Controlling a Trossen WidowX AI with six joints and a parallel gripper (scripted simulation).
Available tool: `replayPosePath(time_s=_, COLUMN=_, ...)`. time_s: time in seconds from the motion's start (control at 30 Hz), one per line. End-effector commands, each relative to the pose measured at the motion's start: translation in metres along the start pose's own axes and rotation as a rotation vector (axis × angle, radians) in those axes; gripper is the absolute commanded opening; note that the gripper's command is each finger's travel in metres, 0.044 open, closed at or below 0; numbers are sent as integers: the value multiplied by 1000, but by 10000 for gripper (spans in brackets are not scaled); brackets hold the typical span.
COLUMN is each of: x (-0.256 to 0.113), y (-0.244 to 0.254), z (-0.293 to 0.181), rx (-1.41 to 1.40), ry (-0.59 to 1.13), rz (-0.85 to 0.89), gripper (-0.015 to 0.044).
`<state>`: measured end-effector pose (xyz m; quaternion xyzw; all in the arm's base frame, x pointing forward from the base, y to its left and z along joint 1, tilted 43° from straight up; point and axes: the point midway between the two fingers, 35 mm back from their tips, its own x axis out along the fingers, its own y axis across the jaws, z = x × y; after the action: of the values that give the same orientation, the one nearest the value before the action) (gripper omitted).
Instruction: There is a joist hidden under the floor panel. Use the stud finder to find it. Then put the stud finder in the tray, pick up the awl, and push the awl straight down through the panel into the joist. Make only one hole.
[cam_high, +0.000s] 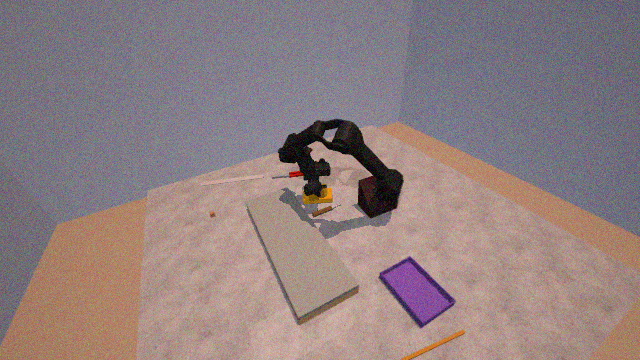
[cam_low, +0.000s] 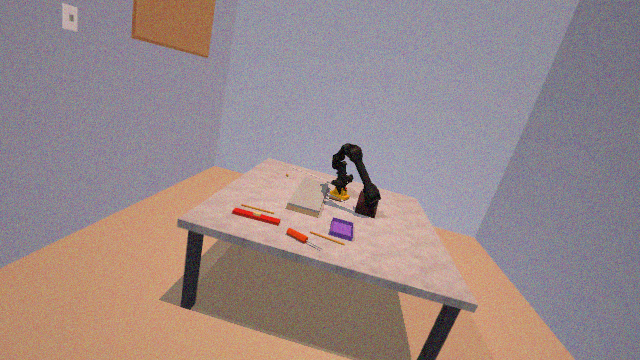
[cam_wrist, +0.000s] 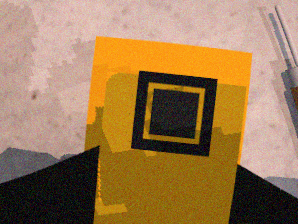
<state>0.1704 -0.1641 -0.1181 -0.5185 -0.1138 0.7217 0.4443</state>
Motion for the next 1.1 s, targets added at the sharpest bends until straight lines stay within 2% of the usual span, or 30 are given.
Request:
replayPosePath(time_s=0.0, x=-14, y=1, z=1, rx=1, ry=5, rz=3, gripper=37)
replayPosePath(time_s=0.07, x=-27, y=2, z=4, rx=1, ry=5, rz=4, gripper=0)
replayPosePath(time_s=0.43, x=-96, y=1, z=27, rx=2, ry=4, rz=5, gripper=0)
replayPosePath(time_s=0.63, x=-97, y=1, z=25, rx=-59, ry=14, rz=6, gripper=0)
replayPosePath(time_s=1.07, x=-104, y=-2, z=1, rx=-540, ry=91, rz=33, gripper=0)
